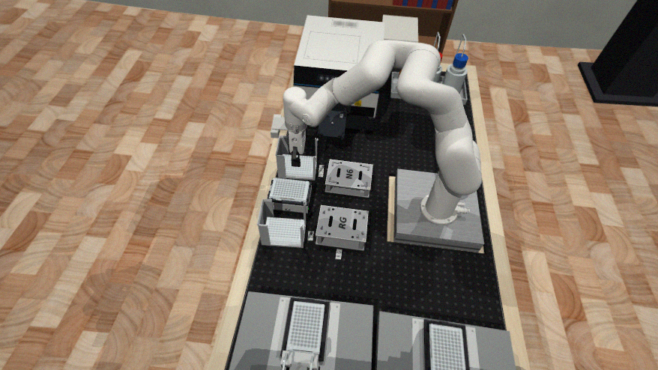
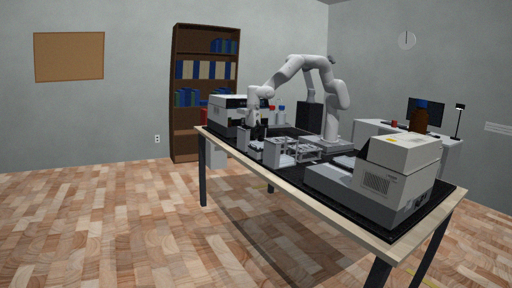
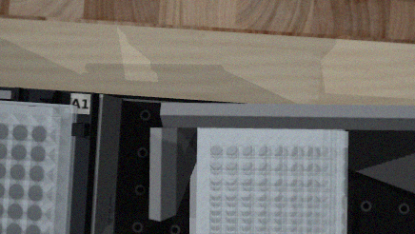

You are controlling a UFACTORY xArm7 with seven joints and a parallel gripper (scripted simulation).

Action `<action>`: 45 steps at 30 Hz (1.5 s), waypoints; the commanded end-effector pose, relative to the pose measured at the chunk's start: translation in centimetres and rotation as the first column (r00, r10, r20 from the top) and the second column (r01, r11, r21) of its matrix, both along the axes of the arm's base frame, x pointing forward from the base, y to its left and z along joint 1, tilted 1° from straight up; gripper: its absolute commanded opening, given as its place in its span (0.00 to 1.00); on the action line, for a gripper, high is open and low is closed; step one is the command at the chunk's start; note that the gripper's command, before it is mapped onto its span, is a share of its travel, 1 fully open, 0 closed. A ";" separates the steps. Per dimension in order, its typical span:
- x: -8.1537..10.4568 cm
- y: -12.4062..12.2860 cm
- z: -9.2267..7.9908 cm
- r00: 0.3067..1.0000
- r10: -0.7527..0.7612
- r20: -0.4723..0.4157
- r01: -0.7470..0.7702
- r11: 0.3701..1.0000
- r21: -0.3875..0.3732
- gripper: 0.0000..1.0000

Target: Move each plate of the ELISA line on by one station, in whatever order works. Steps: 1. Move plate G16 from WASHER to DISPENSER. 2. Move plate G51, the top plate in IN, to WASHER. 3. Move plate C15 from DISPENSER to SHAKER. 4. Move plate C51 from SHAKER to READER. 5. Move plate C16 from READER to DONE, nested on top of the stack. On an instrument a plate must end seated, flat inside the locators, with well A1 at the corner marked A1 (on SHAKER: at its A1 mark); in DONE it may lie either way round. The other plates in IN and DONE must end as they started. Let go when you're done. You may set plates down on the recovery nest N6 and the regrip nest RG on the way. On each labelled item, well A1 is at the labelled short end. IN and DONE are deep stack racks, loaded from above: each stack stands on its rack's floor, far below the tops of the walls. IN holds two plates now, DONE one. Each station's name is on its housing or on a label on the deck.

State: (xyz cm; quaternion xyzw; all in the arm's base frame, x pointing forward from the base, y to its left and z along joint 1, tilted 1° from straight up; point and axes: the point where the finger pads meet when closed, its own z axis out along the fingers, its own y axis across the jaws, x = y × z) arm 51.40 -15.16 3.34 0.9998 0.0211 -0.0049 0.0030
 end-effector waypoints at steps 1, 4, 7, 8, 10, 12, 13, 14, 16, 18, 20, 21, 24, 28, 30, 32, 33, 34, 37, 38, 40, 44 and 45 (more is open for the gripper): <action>0.2 0.0 0.7 1.000 0.000 0.005 0.000 1.000 -0.001 1.00; 0.2 0.0 1.1 1.000 0.000 0.005 0.000 1.000 -0.001 1.00; 0.2 0.0 1.5 1.000 0.000 0.005 0.000 1.000 -0.001 1.00; 0.2 0.0 1.6 1.000 0.000 0.005 0.000 1.000 -0.001 1.00; 0.2 0.0 1.9 1.000 0.000 0.005 0.000 1.000 -0.001 1.00; 0.2 0.0 2.1 1.000 0.000 0.005 0.000 1.000 -0.001 1.00; 0.2 0.0 2.3 1.000 0.000 0.005 0.000 1.000 -0.001 1.00; 0.2 0.0 2.4 1.000 0.000 0.005 0.000 1.000 -0.001 1.00; 0.2 0.0 2.4 1.000 0.000 0.005 0.000 1.000 -0.001 1.00; 0.2 0.0 2.7 1.000 0.000 0.005 0.000 1.000 -0.001 1.00; 0.2 0.0 2.9 1.000 0.000 0.005 0.000 1.000 -0.001 1.00; 0.2 0.0 3.1 1.000 0.000 0.005 0.000 1.000 -0.001 1.00; 0.2 0.0 3.5 1.000 0.000 0.005 0.000 1.000 -0.001 1.00; 0.2 0.0 4.0 1.000 0.000 0.005 0.000 1.000 -0.001 1.00; 0.2 0.0 4.3 1.000 0.000 0.005 0.000 1.000 -0.001 1.00; 0.2 0.0 4.4 1.000 0.000 0.005 0.000 1.000 -0.001 1.00; 0.2 0.0 4.4 1.000 0.000 0.005 0.000 1.000 -0.001 1.00; 0.2 0.0 4.5 1.000 0.000 0.005 0.000 1.000 -0.001 1.00; 0.2 0.0 4.9 1.000 0.000 0.005 0.000 1.000 -0.001 1.00; 0.2 0.0 5.1 1.000 0.000 0.005 0.000 1.000 -0.001 1.00; 0.2 0.0 5.3 1.000 0.000 0.005 0.000 1.000 -0.001 1.00; 0.2 0.0 5.9 1.000 0.000 0.005 0.000 1.000 -0.001 1.00; 0.2 0.0 6.0 1.000 0.000 0.005 0.000 1.000 -0.001 1.00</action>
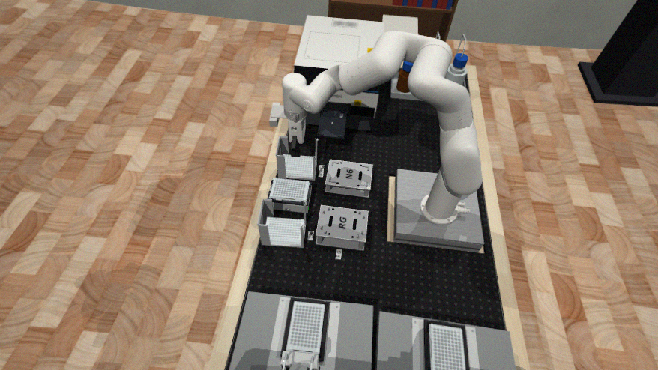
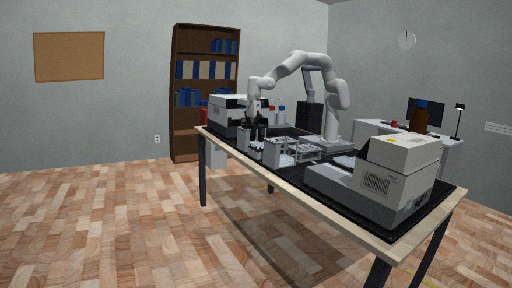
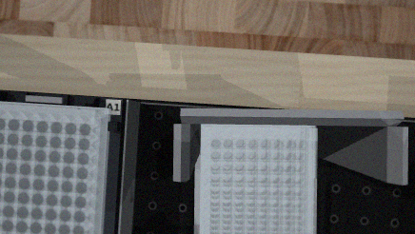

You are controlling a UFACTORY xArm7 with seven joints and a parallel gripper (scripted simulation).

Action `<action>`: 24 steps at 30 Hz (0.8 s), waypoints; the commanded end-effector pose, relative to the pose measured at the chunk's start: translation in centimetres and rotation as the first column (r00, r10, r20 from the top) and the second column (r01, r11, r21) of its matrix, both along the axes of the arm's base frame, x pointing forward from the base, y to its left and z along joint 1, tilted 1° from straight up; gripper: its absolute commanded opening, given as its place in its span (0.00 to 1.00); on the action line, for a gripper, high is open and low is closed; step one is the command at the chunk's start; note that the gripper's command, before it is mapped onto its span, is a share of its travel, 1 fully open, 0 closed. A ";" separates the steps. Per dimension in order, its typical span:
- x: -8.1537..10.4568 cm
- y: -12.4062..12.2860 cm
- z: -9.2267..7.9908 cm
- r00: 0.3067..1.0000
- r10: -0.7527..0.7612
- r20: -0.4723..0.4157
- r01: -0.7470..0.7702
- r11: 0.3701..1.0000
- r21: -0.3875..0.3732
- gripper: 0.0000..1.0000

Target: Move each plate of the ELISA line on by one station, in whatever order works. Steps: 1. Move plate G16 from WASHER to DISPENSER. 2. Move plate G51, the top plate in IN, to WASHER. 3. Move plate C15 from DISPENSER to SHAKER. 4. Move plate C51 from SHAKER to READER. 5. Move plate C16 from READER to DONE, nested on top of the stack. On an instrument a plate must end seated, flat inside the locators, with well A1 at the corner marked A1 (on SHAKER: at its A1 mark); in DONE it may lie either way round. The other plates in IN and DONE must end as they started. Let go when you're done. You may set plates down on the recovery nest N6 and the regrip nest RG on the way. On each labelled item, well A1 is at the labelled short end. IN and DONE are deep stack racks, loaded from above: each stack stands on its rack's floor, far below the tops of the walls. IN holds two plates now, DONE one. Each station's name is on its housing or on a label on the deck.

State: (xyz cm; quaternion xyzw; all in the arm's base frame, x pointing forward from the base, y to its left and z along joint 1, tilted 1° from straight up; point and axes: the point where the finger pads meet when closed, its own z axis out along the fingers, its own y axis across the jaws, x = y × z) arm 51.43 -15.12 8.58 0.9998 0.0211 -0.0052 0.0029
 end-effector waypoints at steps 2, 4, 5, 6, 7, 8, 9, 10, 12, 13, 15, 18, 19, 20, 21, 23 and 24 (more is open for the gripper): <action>0.2 0.0 1.0 1.000 0.000 0.006 0.000 1.000 -0.001 1.00; 0.2 0.0 1.2 1.000 0.000 0.006 0.000 1.000 -0.001 1.00; 0.2 0.0 1.2 1.000 0.000 0.006 0.000 1.000 -0.001 1.00; 0.2 0.0 1.3 1.000 0.000 0.006 0.000 1.000 -0.001 1.00; 0.2 0.0 1.4 1.000 0.000 0.006 0.000 1.000 -0.001 1.00; 0.2 0.0 1.6 1.000 0.000 0.006 0.000 1.000 -0.001 1.00; 0.2 0.0 1.7 1.000 0.000 0.006 0.000 1.000 -0.001 1.00; 0.2 0.0 1.8 1.000 0.000 0.006 0.000 1.000 -0.001 1.00; 0.2 0.0 2.1 1.000 0.000 0.006 0.000 1.000 -0.001 1.00; 0.2 0.0 2.2 1.000 0.000 0.006 0.000 1.000 -0.001 1.00; 0.2 0.0 2.5 1.000 0.000 0.006 0.000 1.000 -0.001 1.00; 0.2 0.0 2.9 1.000 0.000 0.006 0.000 1.000 -0.001 1.00; 0.2 0.0 3.0 1.000 0.000 0.006 0.000 1.000 -0.001 1.00; 0.2 0.0 3.2 1.000 0.000 0.006 0.000 1.000 -0.001 1.00; 0.2 0.0 3.2 1.000 0.000 0.006 0.000 1.000 -0.001 1.00; 0.2 0.0 3.3 1.000 0.000 0.006 0.000 1.000 -0.001 1.00; 0.2 0.0 3.4 1.000 0.000 0.006 0.000 1.000 -0.001 1.00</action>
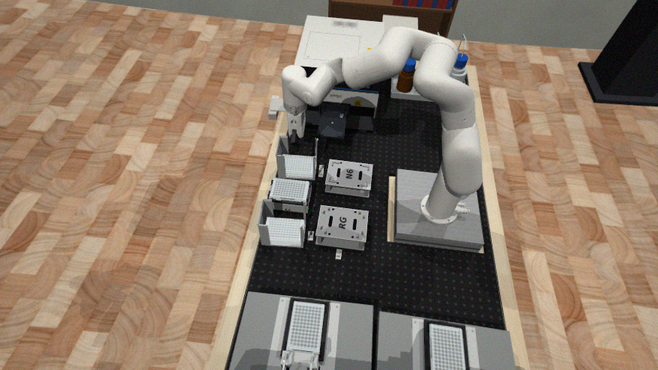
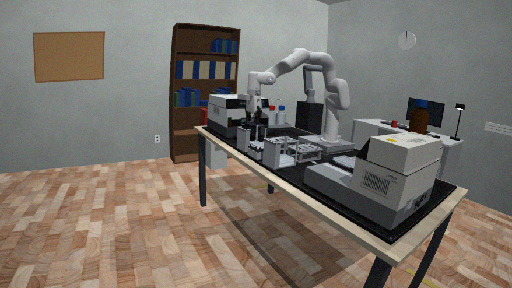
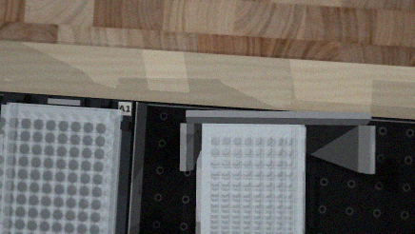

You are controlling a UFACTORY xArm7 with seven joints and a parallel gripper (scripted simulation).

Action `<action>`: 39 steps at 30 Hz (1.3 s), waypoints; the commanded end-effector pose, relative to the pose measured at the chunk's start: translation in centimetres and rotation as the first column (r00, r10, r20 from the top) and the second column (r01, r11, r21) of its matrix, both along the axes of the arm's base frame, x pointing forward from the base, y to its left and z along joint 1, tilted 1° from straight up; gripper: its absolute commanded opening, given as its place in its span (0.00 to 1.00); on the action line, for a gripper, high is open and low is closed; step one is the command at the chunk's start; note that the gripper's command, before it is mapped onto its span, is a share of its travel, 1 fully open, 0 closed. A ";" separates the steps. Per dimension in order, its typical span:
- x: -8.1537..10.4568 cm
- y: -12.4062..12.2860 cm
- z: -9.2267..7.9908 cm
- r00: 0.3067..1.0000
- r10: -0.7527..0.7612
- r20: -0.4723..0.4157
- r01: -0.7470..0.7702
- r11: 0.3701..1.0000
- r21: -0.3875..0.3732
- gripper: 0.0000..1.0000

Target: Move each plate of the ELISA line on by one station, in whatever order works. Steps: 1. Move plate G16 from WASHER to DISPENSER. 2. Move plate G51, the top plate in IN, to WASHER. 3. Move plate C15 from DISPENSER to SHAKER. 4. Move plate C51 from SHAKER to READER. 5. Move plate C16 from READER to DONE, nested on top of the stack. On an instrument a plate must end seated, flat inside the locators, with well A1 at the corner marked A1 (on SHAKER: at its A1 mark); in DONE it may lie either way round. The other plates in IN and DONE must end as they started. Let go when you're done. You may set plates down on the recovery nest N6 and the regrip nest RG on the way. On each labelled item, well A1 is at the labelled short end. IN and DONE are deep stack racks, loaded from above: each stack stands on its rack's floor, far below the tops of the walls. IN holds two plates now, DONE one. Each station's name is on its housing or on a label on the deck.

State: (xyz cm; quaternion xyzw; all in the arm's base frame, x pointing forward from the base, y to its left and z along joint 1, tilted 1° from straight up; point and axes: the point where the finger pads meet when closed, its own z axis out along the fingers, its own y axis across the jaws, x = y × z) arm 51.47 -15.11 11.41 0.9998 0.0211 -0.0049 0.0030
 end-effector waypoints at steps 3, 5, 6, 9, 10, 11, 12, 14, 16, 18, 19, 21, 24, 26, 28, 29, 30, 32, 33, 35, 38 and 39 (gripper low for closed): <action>0.2 0.0 1.0 1.000 0.000 0.005 0.000 1.000 -0.001 1.00; 0.2 0.0 1.3 1.000 0.000 0.005 0.000 1.000 -0.001 1.00; 0.2 0.0 1.4 1.000 0.000 0.005 0.000 1.000 -0.001 1.00; 0.2 0.0 1.8 1.000 0.000 0.005 0.000 1.000 -0.001 1.00; 0.2 0.0 1.9 1.000 0.000 0.005 0.000 1.000 -0.001 1.00; 0.2 0.0 2.1 1.000 0.000 0.005 0.000 1.000 -0.001 1.00; 0.2 0.0 2.2 1.000 0.000 0.005 0.000 1.000 -0.001 1.00; 0.2 0.0 2.3 1.000 0.000 0.005 0.000 1.000 -0.001 1.00; 0.2 0.0 2.5 1.000 0.000 0.005 0.000 1.000 -0.001 1.00; 0.2 0.0 2.7 1.000 0.000 0.005 0.000 1.000 -0.001 1.00; 0.2 0.0 2.9 1.000 0.000 0.005 0.000 1.000 -0.001 1.00; 0.2 0.0 3.1 1.000 0.000 0.005 0.000 1.000 -0.001 1.00; 0.2 0.0 3.5 1.000 0.000 0.005 0.000 1.000 -0.001 1.00; 0.2 0.0 3.8 1.000 0.000 0.005 0.000 1.000 -0.001 1.00; 0.2 0.0 4.1 1.000 0.000 0.005 0.000 1.000 -0.001 1.00; 0.2 0.0 4.2 1.000 0.000 0.005 0.000 1.000 -0.001 1.00; 0.2 0.0 4.3 1.000 0.000 0.005 0.000 1.000 -0.001 1.00; 0.2 0.0 4.3 1.000 0.000 0.005 0.000 1.000 -0.001 1.00; 0.2 0.0 4.5 1.000 0.000 0.005 0.000 1.000 -0.001 1.00; 0.2 0.0 4.7 1.000 0.000 0.005 0.000 1.000 -0.001 1.00; 0.2 0.0 5.1 1.000 0.000 0.005 0.000 1.000 -0.001 1.00; 0.2 0.0 5.3 1.000 0.000 0.005 0.000 1.000 -0.001 1.00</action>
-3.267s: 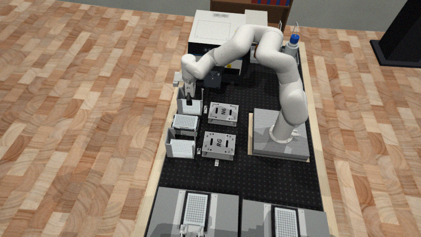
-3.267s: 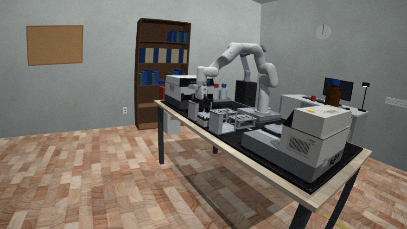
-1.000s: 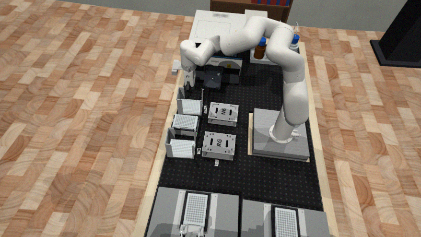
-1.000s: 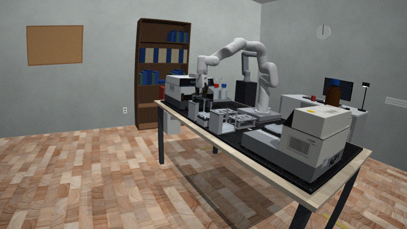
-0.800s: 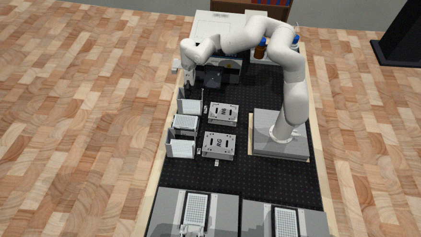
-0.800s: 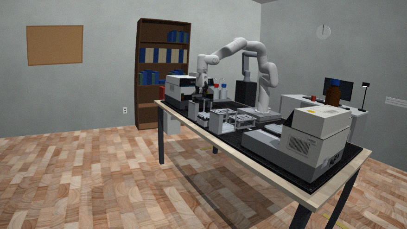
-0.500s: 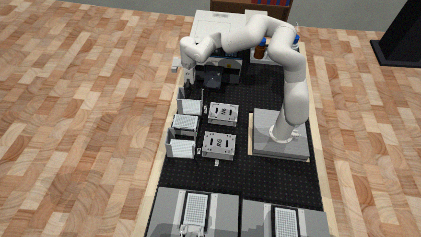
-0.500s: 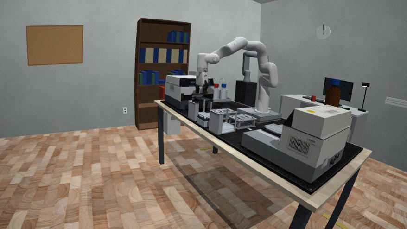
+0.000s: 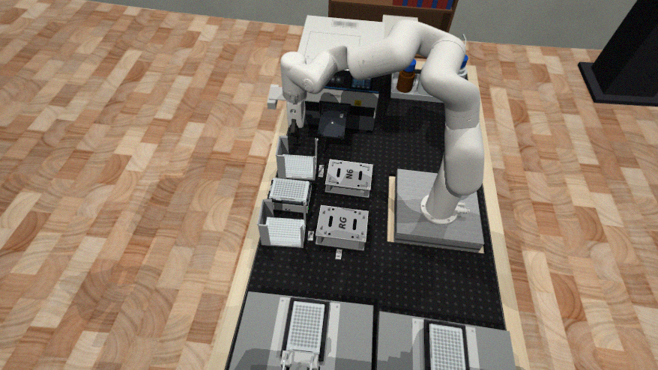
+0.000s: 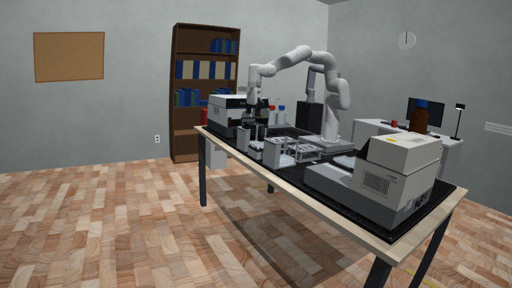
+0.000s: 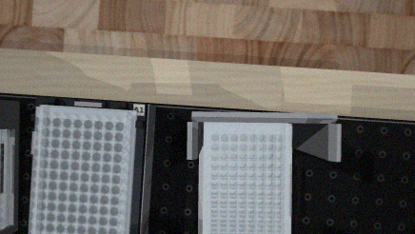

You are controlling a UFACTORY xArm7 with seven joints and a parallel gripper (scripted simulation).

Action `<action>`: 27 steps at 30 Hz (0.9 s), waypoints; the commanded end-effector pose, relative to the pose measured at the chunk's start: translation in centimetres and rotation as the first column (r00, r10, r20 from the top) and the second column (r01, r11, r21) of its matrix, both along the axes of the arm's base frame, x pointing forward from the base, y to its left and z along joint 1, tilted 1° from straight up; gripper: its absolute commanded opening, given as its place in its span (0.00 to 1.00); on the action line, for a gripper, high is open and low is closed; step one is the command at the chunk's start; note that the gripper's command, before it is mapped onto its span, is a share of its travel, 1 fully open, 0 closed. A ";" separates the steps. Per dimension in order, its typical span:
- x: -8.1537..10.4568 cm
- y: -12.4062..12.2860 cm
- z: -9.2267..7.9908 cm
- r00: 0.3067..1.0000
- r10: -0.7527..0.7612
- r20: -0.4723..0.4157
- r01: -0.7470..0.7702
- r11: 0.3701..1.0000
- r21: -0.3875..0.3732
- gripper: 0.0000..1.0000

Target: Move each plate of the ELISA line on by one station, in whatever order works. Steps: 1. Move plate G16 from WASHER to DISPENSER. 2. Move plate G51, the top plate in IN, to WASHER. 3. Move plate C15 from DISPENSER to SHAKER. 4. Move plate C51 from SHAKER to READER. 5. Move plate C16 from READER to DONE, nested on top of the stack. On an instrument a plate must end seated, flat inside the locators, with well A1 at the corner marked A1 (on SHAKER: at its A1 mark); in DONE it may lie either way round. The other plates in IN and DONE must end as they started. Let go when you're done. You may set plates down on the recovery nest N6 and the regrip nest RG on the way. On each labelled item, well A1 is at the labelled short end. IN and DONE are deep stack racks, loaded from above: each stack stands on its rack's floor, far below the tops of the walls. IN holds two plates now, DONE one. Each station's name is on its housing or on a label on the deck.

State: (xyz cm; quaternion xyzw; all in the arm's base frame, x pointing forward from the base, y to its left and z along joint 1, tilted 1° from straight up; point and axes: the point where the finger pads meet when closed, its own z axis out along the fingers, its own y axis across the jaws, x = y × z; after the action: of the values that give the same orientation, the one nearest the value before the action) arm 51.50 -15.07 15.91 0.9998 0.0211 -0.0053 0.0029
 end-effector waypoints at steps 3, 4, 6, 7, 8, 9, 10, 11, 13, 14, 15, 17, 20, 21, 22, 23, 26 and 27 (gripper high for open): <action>0.2 0.0 1.2 1.000 0.000 0.006 0.000 1.000 -0.001 1.00; 0.2 0.0 1.3 1.000 0.000 0.006 0.000 1.000 -0.001 1.00; 0.2 0.0 1.5 1.000 0.000 0.006 0.000 1.000 -0.001 1.00; 0.2 0.0 1.5 1.000 0.000 0.006 0.000 1.000 -0.001 1.00; 0.2 0.0 1.5 1.000 0.000 0.006 0.000 1.000 -0.001 1.00; 0.2 0.0 1.5 1.000 0.000 0.006 0.000 1.000 -0.001 1.00; 0.2 0.0 1.5 1.000 0.000 0.006 0.000 1.000 -0.001 1.00; 0.2 0.0 1.5 1.000 0.000 0.006 0.000 1.000 -0.001 1.00; 0.2 0.0 1.5 1.000 0.000 0.006 0.000 1.000 -0.001 1.00; 0.2 0.0 1.5 1.000 0.000 0.006 0.000 1.000 -0.001 1.00; 0.2 0.0 1.5 1.000 0.000 0.006 0.000 1.000 -0.001 1.00; 0.2 0.3 1.6 0.999 0.040 0.006 -0.040 0.999 -0.001 1.00; 0.2 1.1 1.6 0.987 0.159 0.005 -0.159 0.987 0.000 1.00; 0.2 1.1 1.6 0.980 0.199 0.005 -0.199 0.980 0.000 1.00; 0.2 1.1 1.6 0.972 0.235 0.004 -0.235 0.972 0.000 1.00; 0.2 1.1 1.6 0.972 0.235 0.004 -0.235 0.972 0.000 1.00; 0.2 1.8 1.6 0.950 0.312 0.004 -0.312 0.950 0.001 1.00; 0.2 1.8 1.6 0.950 0.312 0.004 -0.312 0.950 0.001 1.00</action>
State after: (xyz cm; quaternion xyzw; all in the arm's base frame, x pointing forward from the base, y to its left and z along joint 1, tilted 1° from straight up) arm 51.56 -13.79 17.24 0.9907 0.1359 -0.0069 0.0052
